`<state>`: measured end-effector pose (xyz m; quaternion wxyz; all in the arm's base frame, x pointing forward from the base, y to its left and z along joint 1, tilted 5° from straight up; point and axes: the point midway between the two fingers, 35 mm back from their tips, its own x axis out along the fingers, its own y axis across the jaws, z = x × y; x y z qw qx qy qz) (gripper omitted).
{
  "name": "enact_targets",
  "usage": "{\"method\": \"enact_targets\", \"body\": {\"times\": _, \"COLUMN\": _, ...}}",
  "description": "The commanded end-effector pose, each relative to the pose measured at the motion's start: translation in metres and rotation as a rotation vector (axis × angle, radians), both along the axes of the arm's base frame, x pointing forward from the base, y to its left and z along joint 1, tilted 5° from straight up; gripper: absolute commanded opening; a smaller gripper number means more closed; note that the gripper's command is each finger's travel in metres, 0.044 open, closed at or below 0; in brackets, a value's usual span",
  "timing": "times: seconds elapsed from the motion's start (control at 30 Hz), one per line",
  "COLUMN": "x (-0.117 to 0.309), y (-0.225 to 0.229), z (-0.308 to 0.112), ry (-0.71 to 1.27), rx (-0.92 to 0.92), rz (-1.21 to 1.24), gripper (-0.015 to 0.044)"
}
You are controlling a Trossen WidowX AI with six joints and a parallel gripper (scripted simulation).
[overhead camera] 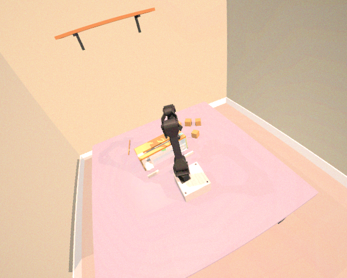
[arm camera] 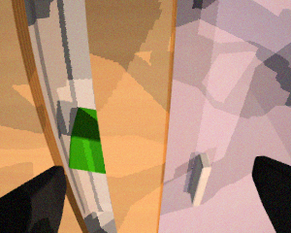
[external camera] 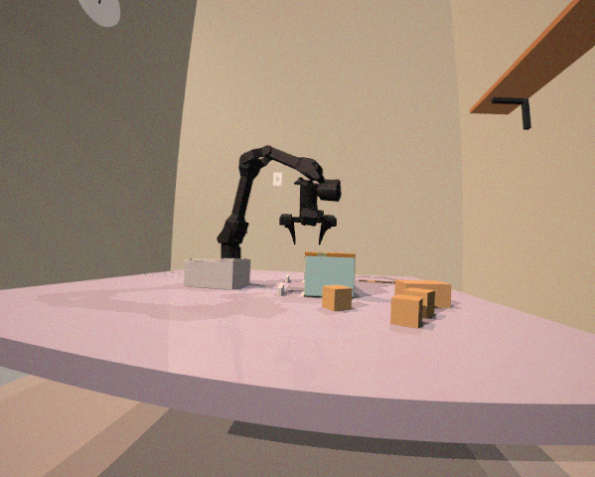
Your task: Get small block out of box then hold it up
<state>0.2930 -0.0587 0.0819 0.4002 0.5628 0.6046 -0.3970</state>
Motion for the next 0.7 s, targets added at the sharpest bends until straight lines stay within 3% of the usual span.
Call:
{"method": "enact_targets", "body": {"times": 0.0, "x": -0.002, "y": 0.002, "z": -0.008, "ry": 0.011, "rx": 0.008, "rz": -0.006, "gripper": 0.0400}}
{"method": "enact_targets", "body": {"times": 0.67, "x": -0.005, "y": 0.007, "z": -0.040, "ry": 0.011, "rx": 0.009, "rz": -0.006, "gripper": 0.0400}}
